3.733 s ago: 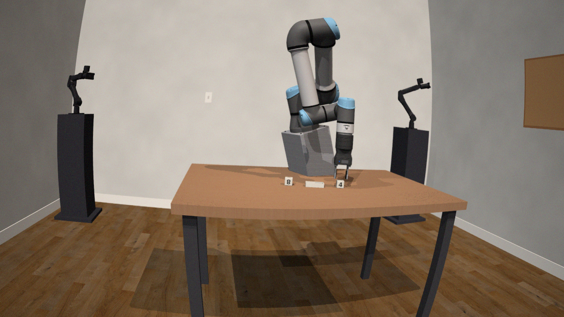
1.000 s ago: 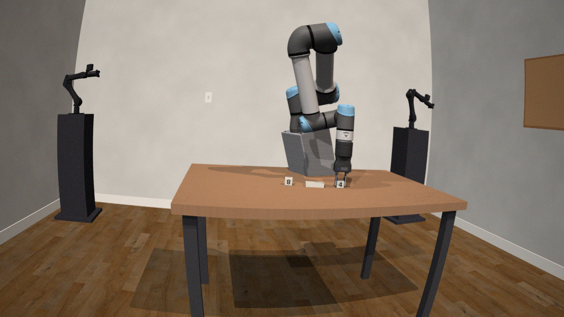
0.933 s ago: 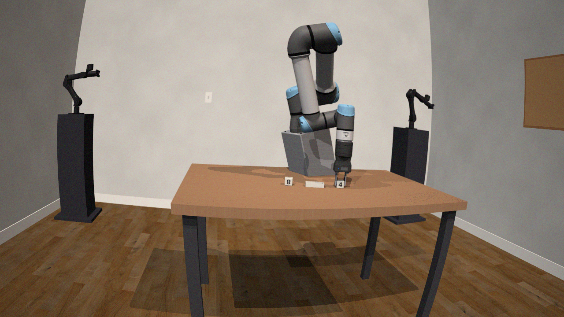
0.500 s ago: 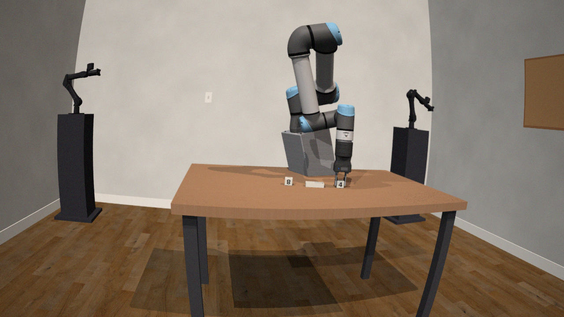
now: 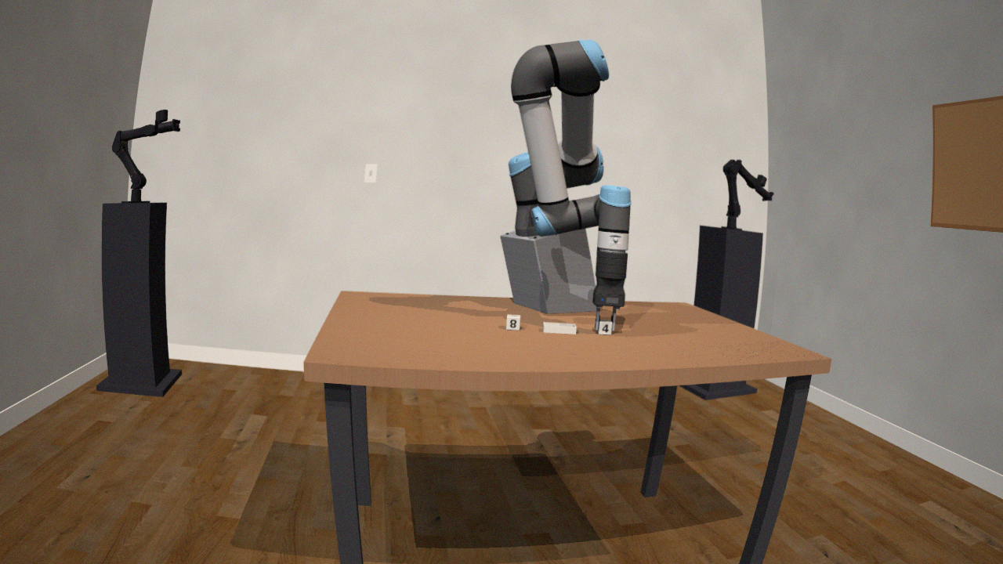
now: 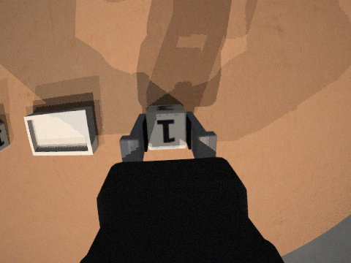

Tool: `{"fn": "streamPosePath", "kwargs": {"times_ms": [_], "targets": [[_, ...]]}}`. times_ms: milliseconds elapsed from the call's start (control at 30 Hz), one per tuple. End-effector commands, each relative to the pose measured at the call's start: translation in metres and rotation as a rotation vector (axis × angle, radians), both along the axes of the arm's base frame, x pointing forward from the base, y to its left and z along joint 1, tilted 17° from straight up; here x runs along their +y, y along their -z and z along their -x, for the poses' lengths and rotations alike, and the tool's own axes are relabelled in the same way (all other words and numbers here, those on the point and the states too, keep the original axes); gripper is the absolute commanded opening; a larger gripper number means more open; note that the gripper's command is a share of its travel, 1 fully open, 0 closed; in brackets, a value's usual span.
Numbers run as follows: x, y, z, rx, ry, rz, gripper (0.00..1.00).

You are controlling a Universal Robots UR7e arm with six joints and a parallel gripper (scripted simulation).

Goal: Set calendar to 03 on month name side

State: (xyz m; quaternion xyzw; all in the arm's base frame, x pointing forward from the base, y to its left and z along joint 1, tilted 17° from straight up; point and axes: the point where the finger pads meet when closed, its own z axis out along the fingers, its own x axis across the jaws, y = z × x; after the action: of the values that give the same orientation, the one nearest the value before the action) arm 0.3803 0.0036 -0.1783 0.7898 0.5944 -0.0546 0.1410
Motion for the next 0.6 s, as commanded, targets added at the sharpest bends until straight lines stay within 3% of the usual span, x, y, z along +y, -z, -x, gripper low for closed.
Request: {"fn": "streamPosePath", "kwargs": {"times_ms": [0, 567], "targets": [[0.001, -0.002, -0.002, -0.004, -0.001, 0.0, 0.6], [0.012, -0.038, 0.004, -0.001, -0.002, 0.0, 0.6]]}}
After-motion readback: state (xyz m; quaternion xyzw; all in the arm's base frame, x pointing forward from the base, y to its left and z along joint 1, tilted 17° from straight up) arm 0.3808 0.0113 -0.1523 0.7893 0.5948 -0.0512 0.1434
